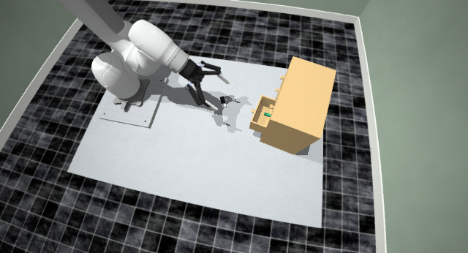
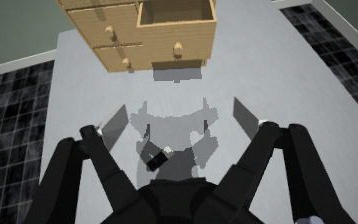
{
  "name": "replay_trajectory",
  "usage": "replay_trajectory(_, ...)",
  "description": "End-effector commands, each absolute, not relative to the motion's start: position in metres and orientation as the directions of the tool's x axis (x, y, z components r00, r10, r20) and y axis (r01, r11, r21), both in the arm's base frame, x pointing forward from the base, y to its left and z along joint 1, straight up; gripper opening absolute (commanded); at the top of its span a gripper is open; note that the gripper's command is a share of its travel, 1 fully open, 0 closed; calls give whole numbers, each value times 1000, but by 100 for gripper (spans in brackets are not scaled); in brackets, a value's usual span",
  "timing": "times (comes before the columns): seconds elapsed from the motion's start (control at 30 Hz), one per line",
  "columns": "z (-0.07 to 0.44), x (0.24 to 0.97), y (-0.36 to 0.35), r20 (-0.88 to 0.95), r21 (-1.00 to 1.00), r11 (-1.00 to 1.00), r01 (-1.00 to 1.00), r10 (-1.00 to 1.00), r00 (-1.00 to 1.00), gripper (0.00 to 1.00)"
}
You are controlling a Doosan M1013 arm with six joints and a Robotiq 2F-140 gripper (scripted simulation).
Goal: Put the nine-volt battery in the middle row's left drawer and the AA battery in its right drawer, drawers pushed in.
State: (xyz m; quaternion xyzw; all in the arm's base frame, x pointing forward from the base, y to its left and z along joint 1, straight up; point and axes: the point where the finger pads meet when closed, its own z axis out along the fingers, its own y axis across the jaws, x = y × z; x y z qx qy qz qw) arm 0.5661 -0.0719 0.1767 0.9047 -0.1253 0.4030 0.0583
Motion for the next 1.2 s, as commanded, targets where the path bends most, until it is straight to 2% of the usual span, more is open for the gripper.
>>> replay_trajectory(0.0, 172, 570, -73, 891, 4, -958, -288, -128, 437, 100)
replay_trajectory(1.07, 162, 579, -75, 939, 3, -958, -287, -96, 332, 100)
replay_trajectory(1.1, 162, 579, -75, 939, 3, -958, -287, -96, 332, 0)
replay_trajectory(1.17, 162, 579, -75, 939, 3, -958, -287, -96, 332, 0)
